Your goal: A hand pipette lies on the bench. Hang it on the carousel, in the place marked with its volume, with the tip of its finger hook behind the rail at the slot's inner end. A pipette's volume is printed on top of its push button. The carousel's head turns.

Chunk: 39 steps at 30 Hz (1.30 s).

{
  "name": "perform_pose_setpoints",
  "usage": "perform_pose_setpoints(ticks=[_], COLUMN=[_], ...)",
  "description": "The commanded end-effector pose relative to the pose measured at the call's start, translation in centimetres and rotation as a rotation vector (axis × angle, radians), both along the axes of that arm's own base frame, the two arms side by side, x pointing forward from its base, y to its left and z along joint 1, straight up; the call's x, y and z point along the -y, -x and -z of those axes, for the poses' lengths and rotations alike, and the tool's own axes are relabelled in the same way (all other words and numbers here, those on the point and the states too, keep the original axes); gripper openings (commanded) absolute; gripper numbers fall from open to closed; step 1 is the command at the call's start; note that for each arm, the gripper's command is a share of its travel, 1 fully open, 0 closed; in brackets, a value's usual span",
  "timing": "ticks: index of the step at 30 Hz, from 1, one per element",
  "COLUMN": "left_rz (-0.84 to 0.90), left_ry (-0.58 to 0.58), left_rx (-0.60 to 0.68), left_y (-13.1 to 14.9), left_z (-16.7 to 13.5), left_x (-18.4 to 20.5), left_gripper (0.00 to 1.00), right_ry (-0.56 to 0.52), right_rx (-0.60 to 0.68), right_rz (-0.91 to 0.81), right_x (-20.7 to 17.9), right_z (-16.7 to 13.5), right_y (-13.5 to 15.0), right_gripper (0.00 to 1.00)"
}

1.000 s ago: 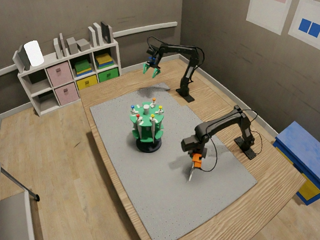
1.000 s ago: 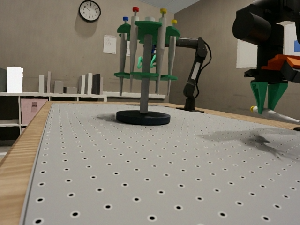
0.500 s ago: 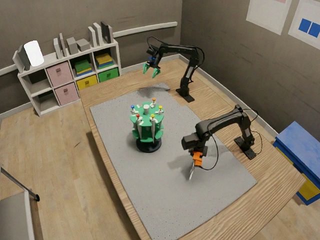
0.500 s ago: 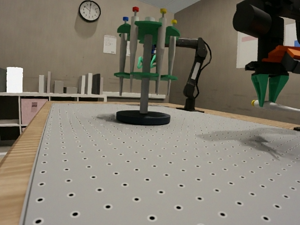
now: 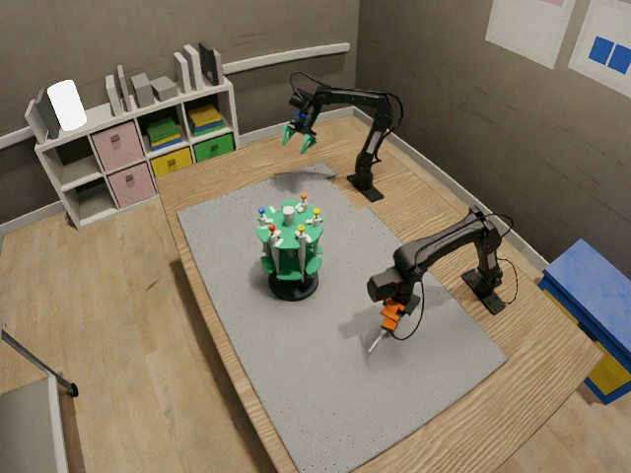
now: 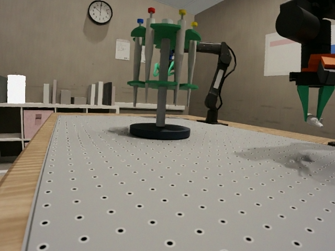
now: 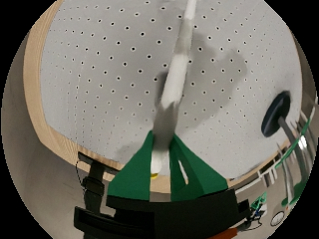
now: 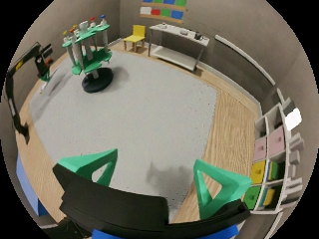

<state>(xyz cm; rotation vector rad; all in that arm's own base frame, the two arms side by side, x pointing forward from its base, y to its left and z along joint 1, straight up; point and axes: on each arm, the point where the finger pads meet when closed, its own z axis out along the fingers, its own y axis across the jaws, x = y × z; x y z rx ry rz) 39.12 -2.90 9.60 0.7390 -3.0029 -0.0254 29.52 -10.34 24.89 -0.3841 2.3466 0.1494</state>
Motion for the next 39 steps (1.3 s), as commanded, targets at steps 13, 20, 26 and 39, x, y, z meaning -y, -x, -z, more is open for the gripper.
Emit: perform_pose_setpoints(ticks=[13,20,26,39], left_rz=[0.434,0.545,0.686,1.012], left_ry=[0.012,0.006,0.019,0.025], left_rx=[0.072,0.114,0.071,0.069], left_y=[0.9,0.1,1.8,3.1], left_z=[-1.7,-2.8,-1.6,-1.6], left_x=[-2.4,-2.5,-3.6,-5.2], left_gripper=[0.12,0.12,0.12,0.12], right_ry=[-0.003,-0.003,-0.003,-0.003], right_rx=[0.023,0.023,0.023,0.023], right_rz=[-0.008,-0.008,-0.008,-0.008], right_x=[0.3,0.3,0.3,0.3], right_z=[-0.4,-0.4,-0.4,-0.4], right_y=[-0.3,-0.3,-0.3,-0.3], right_gripper=[1.00,1.00,1.00,1.00])
